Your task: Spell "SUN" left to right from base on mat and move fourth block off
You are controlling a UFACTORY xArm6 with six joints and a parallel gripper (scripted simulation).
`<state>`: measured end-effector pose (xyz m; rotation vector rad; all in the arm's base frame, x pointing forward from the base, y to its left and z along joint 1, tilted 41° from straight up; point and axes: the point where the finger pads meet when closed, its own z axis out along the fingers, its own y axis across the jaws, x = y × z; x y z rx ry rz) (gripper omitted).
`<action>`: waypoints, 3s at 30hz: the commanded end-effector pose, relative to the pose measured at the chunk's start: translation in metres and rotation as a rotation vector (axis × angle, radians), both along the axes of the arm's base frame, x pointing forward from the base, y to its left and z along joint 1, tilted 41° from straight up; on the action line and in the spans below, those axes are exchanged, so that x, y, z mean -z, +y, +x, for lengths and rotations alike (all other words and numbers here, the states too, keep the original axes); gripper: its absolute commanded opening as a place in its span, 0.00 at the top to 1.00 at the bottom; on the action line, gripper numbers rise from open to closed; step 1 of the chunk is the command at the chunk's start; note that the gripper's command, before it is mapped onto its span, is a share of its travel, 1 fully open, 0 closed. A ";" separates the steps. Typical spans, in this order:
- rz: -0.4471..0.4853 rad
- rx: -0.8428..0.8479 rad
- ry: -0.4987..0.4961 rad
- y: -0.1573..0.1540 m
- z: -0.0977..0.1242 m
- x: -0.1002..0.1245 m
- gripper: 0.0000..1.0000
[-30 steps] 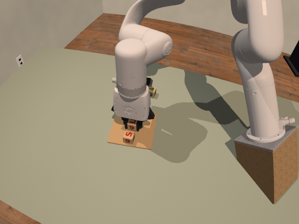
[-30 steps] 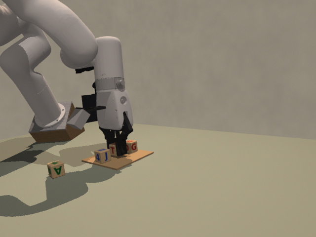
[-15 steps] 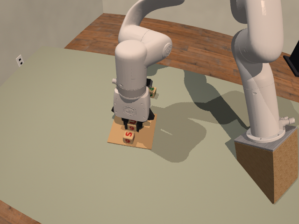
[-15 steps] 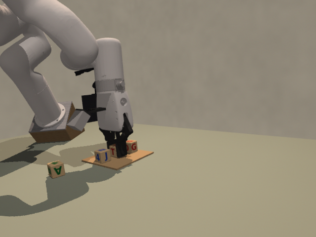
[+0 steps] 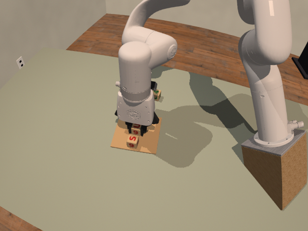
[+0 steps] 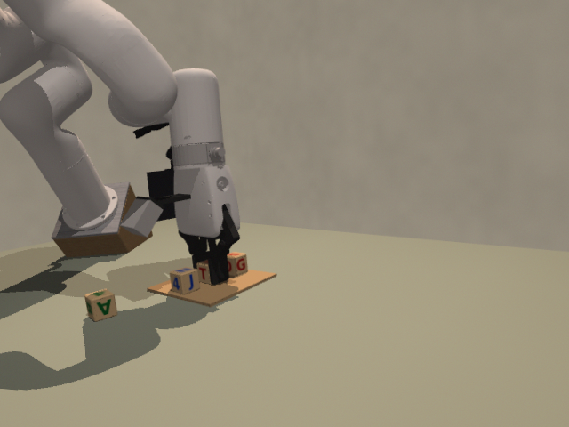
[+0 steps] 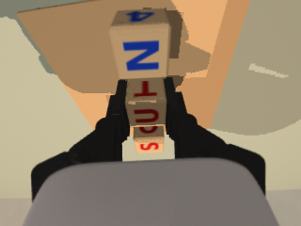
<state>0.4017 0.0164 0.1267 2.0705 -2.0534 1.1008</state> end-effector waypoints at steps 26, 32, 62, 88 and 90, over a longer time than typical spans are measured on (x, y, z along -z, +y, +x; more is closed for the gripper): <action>0.001 -0.001 -0.002 0.001 0.001 -0.001 0.69; 0.001 -0.001 -0.002 0.001 0.001 -0.001 0.61; 0.001 -0.001 -0.002 0.016 -0.014 -0.025 0.53; 0.001 -0.001 -0.002 0.044 -0.040 -0.068 0.00; 0.001 -0.001 -0.002 0.044 -0.040 -0.068 0.00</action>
